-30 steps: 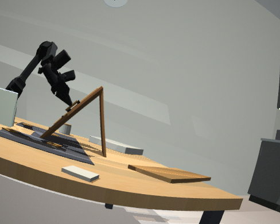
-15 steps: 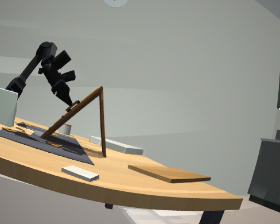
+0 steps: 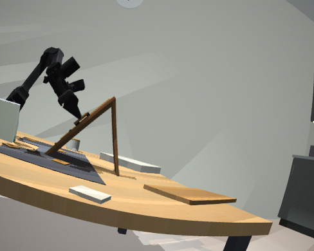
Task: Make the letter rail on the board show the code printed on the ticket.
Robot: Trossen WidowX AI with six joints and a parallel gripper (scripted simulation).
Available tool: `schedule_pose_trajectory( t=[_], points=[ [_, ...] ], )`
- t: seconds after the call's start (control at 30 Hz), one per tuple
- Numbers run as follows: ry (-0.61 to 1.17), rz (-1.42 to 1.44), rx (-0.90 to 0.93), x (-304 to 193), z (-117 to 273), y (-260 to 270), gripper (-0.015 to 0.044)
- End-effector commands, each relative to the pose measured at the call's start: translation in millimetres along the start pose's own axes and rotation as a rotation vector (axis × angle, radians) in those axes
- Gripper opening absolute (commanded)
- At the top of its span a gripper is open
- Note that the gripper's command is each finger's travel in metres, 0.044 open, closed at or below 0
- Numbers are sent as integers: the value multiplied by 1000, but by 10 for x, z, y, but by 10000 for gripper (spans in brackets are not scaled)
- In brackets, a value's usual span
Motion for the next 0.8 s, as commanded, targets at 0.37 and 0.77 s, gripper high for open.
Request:
schedule_pose_trajectory(
  t=[0.37, 0.77],
  points=[
    [-5, 4, -4, 25, 8, 81, 0],
    [-5, 3, -3, 28, 8, 141, 0]
  ],
)
Point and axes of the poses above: the point midway between the two fingers, 35 mm back from their tips, its own z axis back along the fingers, its own y axis across the jaws, x = y × z, the point moved 1 cm from there along z, back along the fingers, and after that the axes turned 3 degrees about z, right-handed, at the moved point
